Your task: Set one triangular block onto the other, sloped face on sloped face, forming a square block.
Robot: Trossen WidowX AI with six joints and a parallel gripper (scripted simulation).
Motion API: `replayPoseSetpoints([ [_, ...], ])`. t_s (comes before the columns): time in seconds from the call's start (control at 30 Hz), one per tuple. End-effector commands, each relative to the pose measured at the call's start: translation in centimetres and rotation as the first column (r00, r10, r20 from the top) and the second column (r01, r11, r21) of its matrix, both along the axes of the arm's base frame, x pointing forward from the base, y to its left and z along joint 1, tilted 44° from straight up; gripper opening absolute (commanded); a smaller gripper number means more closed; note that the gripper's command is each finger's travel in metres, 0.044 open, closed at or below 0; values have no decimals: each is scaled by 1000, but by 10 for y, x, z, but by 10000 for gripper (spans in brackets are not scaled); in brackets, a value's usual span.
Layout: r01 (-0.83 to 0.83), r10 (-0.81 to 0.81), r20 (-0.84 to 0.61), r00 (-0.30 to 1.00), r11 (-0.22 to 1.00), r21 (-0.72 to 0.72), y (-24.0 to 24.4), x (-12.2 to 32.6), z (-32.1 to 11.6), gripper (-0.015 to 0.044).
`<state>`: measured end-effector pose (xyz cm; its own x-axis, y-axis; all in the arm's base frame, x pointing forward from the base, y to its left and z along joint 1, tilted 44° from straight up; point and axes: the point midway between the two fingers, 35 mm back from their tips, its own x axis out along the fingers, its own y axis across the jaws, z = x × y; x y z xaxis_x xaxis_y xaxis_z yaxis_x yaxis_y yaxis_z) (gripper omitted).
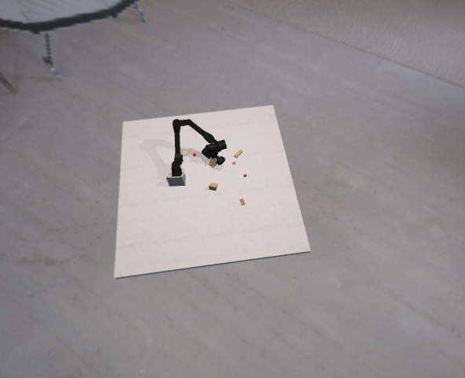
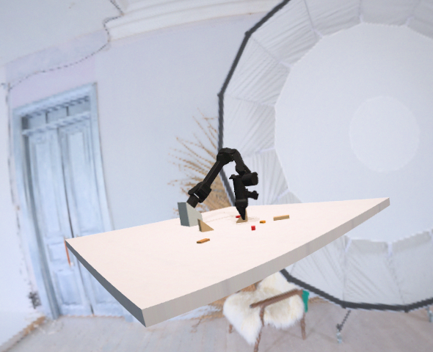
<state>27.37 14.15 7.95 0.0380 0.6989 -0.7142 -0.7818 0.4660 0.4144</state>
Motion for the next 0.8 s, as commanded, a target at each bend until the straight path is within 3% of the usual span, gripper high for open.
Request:
replayPoseSetpoints([
  [0.0,5,-5,-8,1000,1000,-2,4,-2,-6,440],
  [0.1,5,-5,-8,1000,1000,-1,5,-3,-7,440],
  [0.33,5,-5,-8,1000,1000,-1,5,-3,-7,256],
  [0.63,5,-5,-8,1000,1000,-1,5,-3,-7,196],
  [0.77,5,-5,-8,1000,1000,-1,5,-3,-7,91],
])
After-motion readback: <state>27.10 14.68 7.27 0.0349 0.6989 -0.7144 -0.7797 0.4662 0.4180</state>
